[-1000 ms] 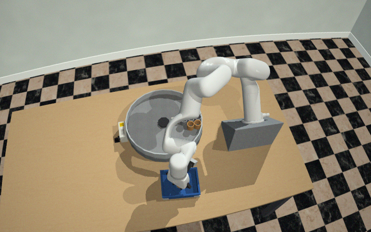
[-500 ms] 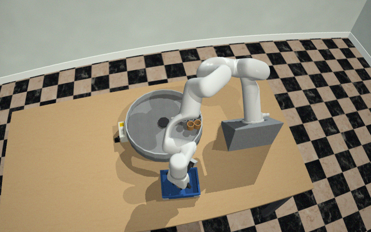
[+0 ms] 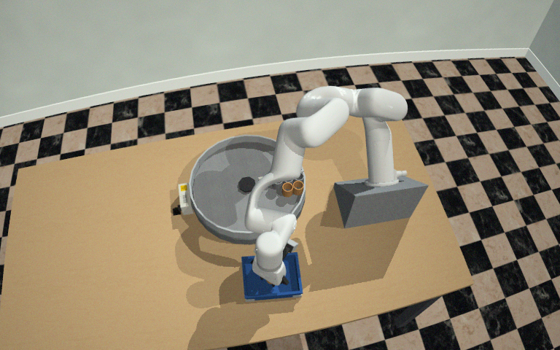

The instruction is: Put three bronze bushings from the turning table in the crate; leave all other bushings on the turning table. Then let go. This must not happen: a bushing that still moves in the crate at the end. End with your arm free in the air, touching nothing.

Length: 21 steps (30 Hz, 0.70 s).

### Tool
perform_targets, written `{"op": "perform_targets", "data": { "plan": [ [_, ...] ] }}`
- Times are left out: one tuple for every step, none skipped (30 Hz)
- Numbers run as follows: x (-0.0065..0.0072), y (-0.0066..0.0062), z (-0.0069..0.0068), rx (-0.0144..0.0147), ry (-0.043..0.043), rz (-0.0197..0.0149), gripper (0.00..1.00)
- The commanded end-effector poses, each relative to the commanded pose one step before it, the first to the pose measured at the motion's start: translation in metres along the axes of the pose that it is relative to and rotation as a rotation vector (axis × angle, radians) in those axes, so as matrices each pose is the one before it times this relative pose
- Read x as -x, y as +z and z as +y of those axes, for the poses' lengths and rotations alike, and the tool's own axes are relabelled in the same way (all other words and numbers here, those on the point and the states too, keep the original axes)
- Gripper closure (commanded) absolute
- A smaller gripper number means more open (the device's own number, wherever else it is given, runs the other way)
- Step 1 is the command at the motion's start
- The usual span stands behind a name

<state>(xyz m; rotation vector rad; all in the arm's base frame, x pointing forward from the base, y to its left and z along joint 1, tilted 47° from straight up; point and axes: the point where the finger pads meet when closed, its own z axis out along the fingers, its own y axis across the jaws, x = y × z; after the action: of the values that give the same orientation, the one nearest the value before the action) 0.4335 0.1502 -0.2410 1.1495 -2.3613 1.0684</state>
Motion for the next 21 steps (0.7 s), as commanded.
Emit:
{"op": "perform_targets", "data": {
  "plan": [
    [0.00144, -0.00130, -0.00084, -0.00082, 0.00138, -0.00444, 1.00],
    [0.00000, 0.00000, 0.00000, 0.00000, 0.00000, 0.00000, 1.00],
    [0.00001, 0.00036, -0.00001, 0.00000, 0.00000, 0.00000, 1.00],
    [0.00001, 0.00034, -0.00001, 0.00000, 0.00000, 0.00000, 1.00],
    [0.00001, 0.00032, -0.00001, 0.00000, 0.00000, 0.00000, 1.00],
    [0.00001, 0.00030, -0.00001, 0.00000, 0.00000, 0.00000, 1.00],
    [0.00001, 0.00027, 0.00000, 0.00000, 0.00000, 0.00000, 1.00],
    [0.00001, 0.00024, 0.00000, 0.00000, 0.00000, 0.00000, 1.00],
    [0.00001, 0.00020, 0.00000, 0.00000, 0.00000, 0.00000, 1.00],
    [0.00001, 0.00017, 0.00000, 0.00000, 0.00000, 0.00000, 1.00],
    [0.00000, 0.00013, 0.00000, 0.00000, 0.00000, 0.00000, 1.00],
    [0.00000, 0.00009, 0.00000, 0.00000, 0.00000, 0.00000, 1.00],
    [0.00000, 0.00006, 0.00000, 0.00000, 0.00000, 0.00000, 1.00],
    [0.00000, 0.00003, 0.00000, 0.00000, 0.00000, 0.00000, 1.00],
    [0.00000, 0.00001, 0.00000, 0.00000, 0.00000, 0.00000, 1.00],
    [0.00000, 0.00000, 0.00000, 0.00000, 0.00000, 0.00000, 1.00],
    [0.00000, 0.00000, 0.00000, 0.00000, 0.00000, 0.00000, 1.00],
    [0.00000, 0.00000, 0.00000, 0.00000, 0.00000, 0.00000, 1.00],
    [0.00000, 0.00000, 0.00000, 0.00000, 0.00000, 0.00000, 1.00],
    [0.00000, 0.00000, 0.00000, 0.00000, 0.00000, 0.00000, 1.00],
    [0.00000, 0.00000, 0.00000, 0.00000, 0.00000, 0.00000, 1.00]
  ]
}}
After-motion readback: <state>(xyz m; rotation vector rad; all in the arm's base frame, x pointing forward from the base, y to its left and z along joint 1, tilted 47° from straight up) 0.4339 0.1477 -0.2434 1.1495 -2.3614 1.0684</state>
